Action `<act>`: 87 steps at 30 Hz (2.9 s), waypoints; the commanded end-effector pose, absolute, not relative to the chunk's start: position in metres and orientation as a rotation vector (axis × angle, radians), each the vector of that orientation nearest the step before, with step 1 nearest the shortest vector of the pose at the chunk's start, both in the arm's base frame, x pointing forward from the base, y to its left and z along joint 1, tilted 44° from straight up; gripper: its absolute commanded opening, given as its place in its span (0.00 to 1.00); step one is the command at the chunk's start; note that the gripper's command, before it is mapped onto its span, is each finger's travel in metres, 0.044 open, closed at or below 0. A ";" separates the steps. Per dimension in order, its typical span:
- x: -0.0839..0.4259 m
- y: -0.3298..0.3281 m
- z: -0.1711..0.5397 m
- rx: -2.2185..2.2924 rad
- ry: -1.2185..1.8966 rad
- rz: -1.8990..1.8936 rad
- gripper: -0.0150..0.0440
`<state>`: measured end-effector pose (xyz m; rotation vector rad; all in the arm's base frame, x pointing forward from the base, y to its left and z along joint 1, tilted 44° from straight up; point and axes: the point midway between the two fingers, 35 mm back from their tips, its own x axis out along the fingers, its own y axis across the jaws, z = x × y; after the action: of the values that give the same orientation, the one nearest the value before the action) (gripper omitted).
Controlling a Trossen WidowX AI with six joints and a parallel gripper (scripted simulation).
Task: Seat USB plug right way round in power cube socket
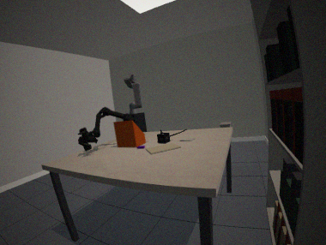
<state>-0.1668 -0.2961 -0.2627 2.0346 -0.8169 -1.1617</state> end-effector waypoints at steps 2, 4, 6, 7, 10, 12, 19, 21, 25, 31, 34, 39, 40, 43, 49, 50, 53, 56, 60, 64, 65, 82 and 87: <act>-0.163 -0.299 -0.261 2.043 -0.800 -1.154 1.00; -0.151 -0.309 -0.255 2.067 -0.749 -1.131 1.00; -0.130 -0.324 -0.246 2.109 -0.668 -1.092 1.00; -0.117 -0.332 -0.240 2.134 -0.619 -1.068 1.00; -0.073 -0.352 -0.222 2.205 -0.467 -1.001 1.00; -0.041 -0.362 -0.210 2.246 -0.361 -0.961 1.00; 0.080 -0.362 -0.167 2.360 0.031 -0.852 1.00; 0.114 -0.354 -0.154 2.368 0.151 -0.826 1.00; 0.179 -0.326 -0.126 2.337 0.394 -0.773 1.00; 0.260 -0.257 -0.085 2.321 0.745 -0.737 1.00; 0.289 -0.212 -0.065 2.288 0.921 -0.731 1.00; 0.320 -0.130 -0.030 2.192 1.206 -0.740 1.00; 0.323 -0.112 -0.023 2.167 1.261 -0.744 1.00; 0.326 -0.060 -0.003 2.080 1.420 -0.761 1.00; 0.303 0.038 0.037 1.855 1.705 -0.810 1.00; 0.296 0.053 0.043 1.811 1.747 -0.819 1.00; 0.280 0.085 0.057 1.705 1.837 -0.841 1.00; 0.280 0.087 0.057 1.698 1.843 -0.843 1.00; 0.282 0.087 0.057 1.698 1.843 -0.843 1.00; 0.282 0.088 0.055 1.698 1.843 -0.843 1.00; 0.281 0.089 0.055 1.698 1.843 -0.843 1.00; 0.280 0.100 0.042 1.698 1.844 -0.842 1.00; 0.279 0.104 0.039 1.698 1.844 -0.842 1.00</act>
<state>0.2810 0.1012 0.0412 1.6944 1.8375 -0.8374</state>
